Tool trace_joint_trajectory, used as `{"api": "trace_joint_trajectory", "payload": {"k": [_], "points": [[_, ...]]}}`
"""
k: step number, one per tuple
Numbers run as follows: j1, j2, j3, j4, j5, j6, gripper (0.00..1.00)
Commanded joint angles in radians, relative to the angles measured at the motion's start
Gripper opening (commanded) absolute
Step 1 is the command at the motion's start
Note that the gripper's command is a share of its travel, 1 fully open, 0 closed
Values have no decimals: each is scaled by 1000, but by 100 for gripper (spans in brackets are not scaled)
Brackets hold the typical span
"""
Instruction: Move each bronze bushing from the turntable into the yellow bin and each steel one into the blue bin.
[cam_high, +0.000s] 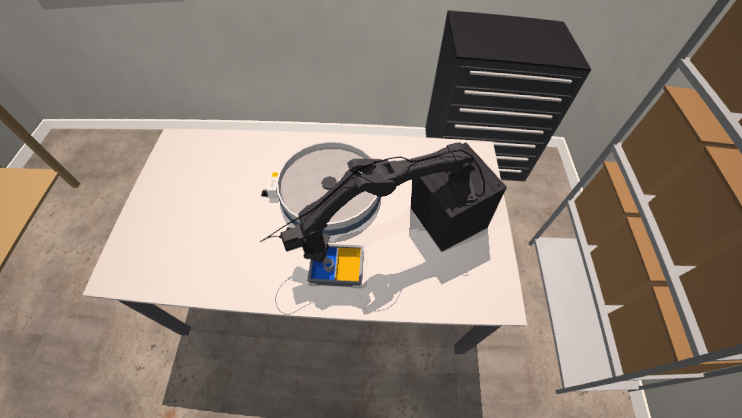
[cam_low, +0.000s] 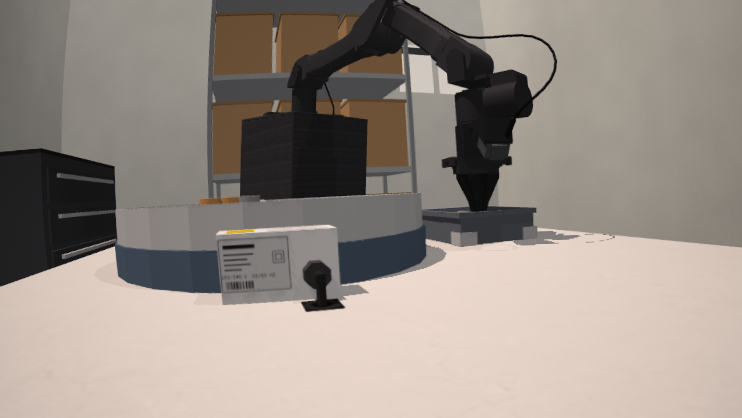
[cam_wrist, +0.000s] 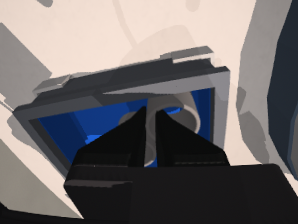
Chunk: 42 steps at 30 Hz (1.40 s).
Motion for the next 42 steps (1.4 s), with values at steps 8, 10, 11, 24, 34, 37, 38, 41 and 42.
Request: {"api": "trace_joint_trajectory", "payload": {"k": [8, 10, 11, 24, 34, 37, 38, 41, 42], "points": [[-14, -12, 28, 0, 9, -6, 0], [-14, -12, 28, 0, 9, -6, 0], [-14, -12, 28, 0, 9, -6, 0], [-14, -12, 28, 0, 9, -6, 0], [-14, 10, 41, -15, 8, -5, 0], [-14, 19, 60, -26, 8, -5, 0], [-14, 14, 64, -28, 9, -5, 0], [-14, -7, 66, -29, 9, -5, 0], [-14, -7, 66, -30, 9, -5, 0]]}}
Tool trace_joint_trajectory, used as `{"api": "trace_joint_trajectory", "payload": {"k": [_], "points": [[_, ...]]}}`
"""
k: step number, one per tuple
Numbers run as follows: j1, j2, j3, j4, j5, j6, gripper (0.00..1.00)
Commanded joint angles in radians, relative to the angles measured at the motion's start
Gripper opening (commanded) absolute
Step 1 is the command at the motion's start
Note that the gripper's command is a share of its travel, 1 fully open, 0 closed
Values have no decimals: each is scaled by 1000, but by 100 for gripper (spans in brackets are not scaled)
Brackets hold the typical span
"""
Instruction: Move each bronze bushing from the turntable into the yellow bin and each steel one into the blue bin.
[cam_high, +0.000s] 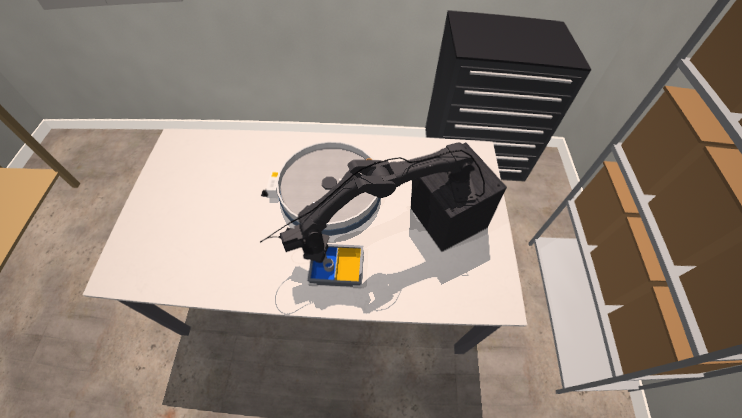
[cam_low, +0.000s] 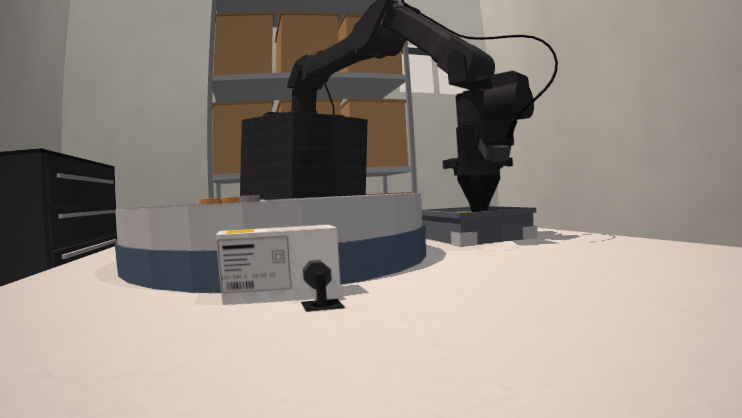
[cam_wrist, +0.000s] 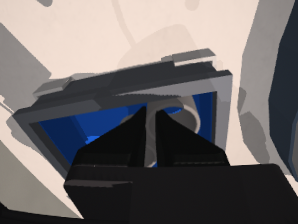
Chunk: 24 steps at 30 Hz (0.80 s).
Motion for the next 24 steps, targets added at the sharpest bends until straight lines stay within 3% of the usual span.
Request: {"api": "trace_joint_trajectory", "payload": {"k": [1, 24], "points": [[-14, -27, 31, -14, 9, -5, 0], [-14, -27, 32, -14, 9, -5, 0]]}}
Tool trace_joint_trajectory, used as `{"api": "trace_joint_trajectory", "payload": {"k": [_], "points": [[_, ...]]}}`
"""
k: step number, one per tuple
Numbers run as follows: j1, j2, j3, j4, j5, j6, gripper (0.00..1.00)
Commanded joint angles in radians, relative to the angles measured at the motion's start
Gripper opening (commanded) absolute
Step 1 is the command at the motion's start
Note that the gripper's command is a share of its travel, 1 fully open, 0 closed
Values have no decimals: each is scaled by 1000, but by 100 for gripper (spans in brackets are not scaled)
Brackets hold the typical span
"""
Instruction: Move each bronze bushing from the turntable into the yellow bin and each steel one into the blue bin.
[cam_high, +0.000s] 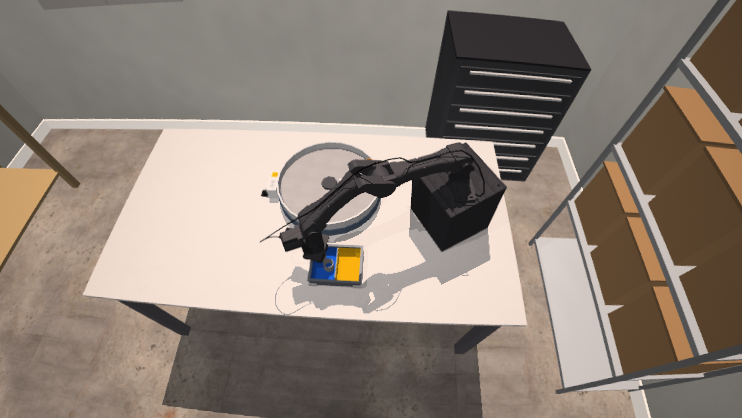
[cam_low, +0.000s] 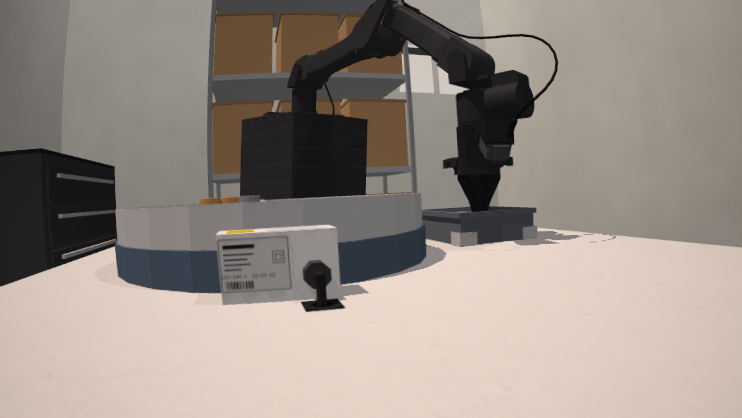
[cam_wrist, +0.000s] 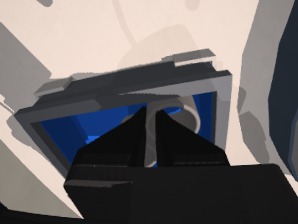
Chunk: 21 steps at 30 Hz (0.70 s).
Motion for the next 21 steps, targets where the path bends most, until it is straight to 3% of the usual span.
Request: {"api": "trace_joint_trajectory", "payload": {"k": [1, 21], "points": [[-14, -27, 28, -10, 9, -5, 0], [-14, 0, 41, -12, 9, -4, 0]]}}
